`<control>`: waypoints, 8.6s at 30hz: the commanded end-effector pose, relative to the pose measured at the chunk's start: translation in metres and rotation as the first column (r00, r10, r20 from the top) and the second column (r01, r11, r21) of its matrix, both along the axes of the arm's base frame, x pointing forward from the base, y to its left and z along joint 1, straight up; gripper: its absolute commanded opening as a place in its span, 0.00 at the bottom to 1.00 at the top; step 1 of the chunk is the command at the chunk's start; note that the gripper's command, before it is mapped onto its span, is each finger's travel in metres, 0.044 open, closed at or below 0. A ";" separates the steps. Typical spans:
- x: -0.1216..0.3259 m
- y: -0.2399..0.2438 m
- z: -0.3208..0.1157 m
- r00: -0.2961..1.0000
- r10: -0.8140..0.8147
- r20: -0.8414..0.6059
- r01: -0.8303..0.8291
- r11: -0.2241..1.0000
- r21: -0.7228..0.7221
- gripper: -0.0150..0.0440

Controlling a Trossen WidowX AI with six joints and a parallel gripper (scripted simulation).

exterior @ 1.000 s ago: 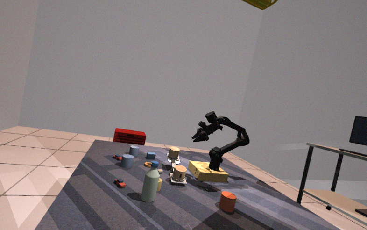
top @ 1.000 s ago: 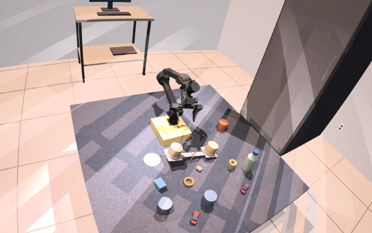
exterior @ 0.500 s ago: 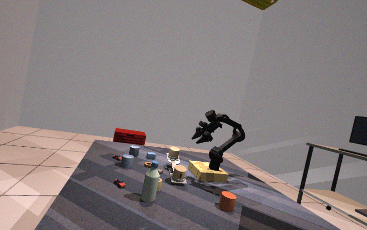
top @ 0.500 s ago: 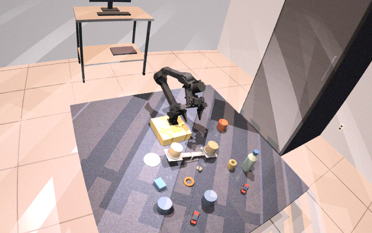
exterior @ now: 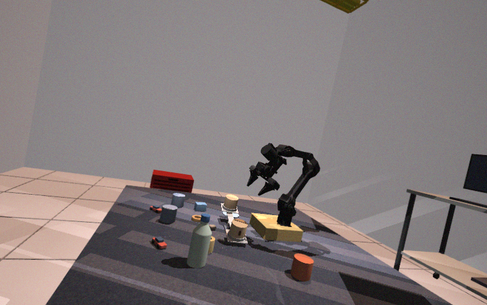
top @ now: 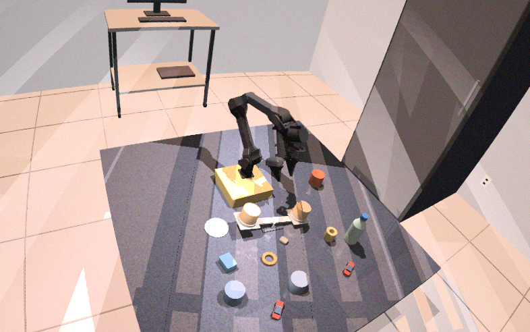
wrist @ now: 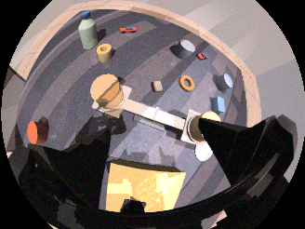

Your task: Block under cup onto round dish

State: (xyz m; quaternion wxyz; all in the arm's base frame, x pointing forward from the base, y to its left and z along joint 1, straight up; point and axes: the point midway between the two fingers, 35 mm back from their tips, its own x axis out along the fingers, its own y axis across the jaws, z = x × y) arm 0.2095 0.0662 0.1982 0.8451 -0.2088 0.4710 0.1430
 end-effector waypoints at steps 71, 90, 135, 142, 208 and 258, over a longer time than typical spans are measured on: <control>0.078 0.101 -0.145 0.439 0.753 -0.490 -0.880 0.471 -0.064 1.00; 0.077 0.101 -0.166 0.439 0.753 -0.490 -0.880 0.471 -0.063 0.86; 0.082 0.104 -0.123 0.439 0.753 -0.490 -0.880 0.471 -0.064 0.25; 0.083 0.104 -0.114 0.439 0.753 -0.490 -0.880 0.471 -0.064 0.25; 0.074 0.098 -0.041 0.435 0.746 -0.504 -0.879 0.473 -0.059 0.25; 0.074 0.098 -0.041 0.435 0.746 -0.504 -0.879 0.473 -0.059 0.25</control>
